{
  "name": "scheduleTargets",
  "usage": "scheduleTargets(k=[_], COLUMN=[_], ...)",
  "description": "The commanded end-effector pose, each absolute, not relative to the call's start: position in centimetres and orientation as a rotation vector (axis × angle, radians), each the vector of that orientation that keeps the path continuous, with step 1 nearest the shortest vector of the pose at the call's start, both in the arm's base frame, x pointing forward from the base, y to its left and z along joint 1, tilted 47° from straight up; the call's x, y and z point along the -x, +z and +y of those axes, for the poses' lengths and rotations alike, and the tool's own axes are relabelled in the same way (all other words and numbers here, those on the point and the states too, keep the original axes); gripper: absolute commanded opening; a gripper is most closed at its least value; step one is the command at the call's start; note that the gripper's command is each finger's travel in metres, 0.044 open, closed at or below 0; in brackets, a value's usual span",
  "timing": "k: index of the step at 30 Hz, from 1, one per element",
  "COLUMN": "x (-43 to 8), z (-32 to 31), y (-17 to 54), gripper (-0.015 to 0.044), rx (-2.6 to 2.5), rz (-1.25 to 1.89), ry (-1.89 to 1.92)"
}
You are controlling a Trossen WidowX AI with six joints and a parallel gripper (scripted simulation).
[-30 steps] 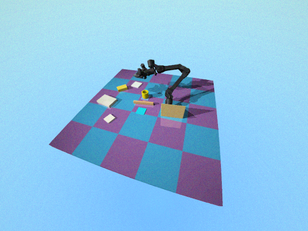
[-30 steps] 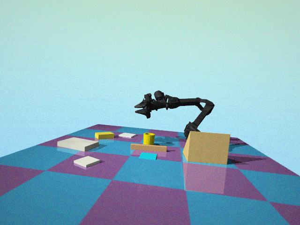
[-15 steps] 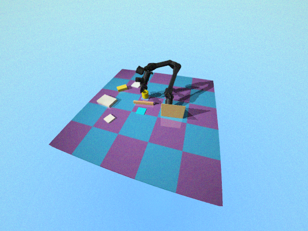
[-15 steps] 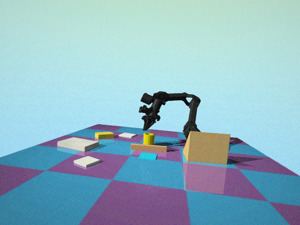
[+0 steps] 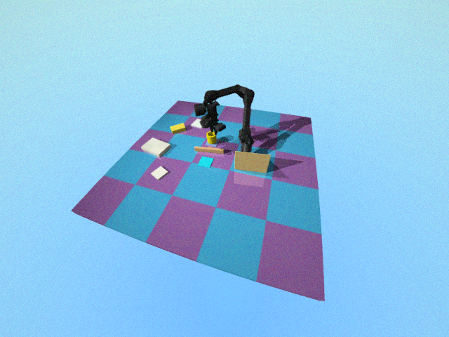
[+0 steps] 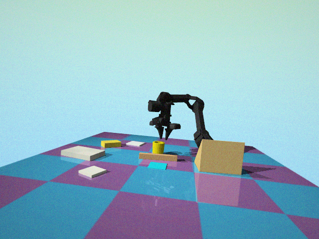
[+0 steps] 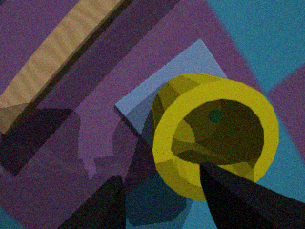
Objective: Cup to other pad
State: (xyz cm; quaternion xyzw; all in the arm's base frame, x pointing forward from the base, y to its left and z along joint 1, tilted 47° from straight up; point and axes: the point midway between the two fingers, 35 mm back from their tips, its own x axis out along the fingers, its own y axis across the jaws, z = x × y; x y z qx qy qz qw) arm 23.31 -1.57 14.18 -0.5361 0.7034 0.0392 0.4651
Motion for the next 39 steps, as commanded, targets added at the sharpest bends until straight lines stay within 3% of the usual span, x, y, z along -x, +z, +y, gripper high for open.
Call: scheduleTargets(k=[1,39], x=[-23.5,-23.6], z=[-1.5,-5.8], y=[14.5,10.5], gripper=[0.0167,0.0167], rx=[1.339,1.34], rz=[1.732,1.73], ry=[0.102,0.1])
